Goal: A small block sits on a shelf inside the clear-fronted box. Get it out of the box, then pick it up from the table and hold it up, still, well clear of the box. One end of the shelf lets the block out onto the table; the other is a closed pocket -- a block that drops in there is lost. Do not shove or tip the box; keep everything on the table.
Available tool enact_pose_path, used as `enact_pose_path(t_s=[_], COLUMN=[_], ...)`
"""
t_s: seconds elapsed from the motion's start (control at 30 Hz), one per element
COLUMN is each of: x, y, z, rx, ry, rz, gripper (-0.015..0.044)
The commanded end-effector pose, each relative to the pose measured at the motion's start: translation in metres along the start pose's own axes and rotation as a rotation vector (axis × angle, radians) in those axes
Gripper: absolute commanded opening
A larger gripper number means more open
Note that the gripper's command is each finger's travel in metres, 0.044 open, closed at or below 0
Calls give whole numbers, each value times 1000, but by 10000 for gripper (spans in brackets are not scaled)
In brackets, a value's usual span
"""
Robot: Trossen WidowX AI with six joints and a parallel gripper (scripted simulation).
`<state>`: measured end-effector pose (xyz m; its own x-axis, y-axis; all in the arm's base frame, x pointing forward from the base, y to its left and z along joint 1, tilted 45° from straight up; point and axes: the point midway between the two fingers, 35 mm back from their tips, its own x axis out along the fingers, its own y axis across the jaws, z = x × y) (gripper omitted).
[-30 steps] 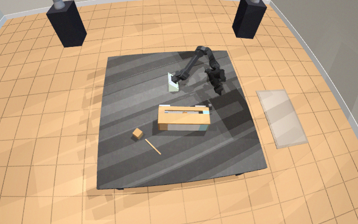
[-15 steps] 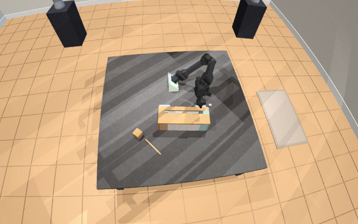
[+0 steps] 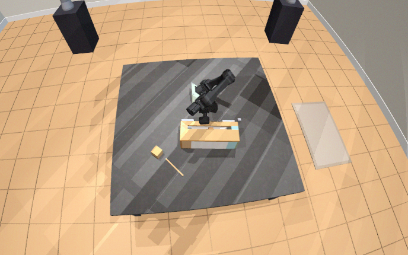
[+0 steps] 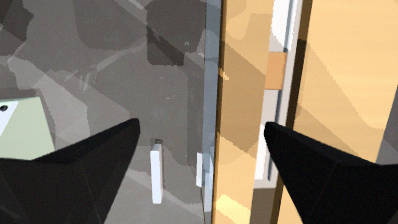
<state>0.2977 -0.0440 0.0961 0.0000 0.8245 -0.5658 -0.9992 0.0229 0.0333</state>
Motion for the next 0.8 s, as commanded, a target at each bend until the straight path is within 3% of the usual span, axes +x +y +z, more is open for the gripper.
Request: enact_pose_path(t_s=[0.0,0.77], x=[-2,30], y=[-1,-7], z=[1,-5], rx=[-26,-17], ry=[5,-4], rz=[6,14], gripper=[400,400])
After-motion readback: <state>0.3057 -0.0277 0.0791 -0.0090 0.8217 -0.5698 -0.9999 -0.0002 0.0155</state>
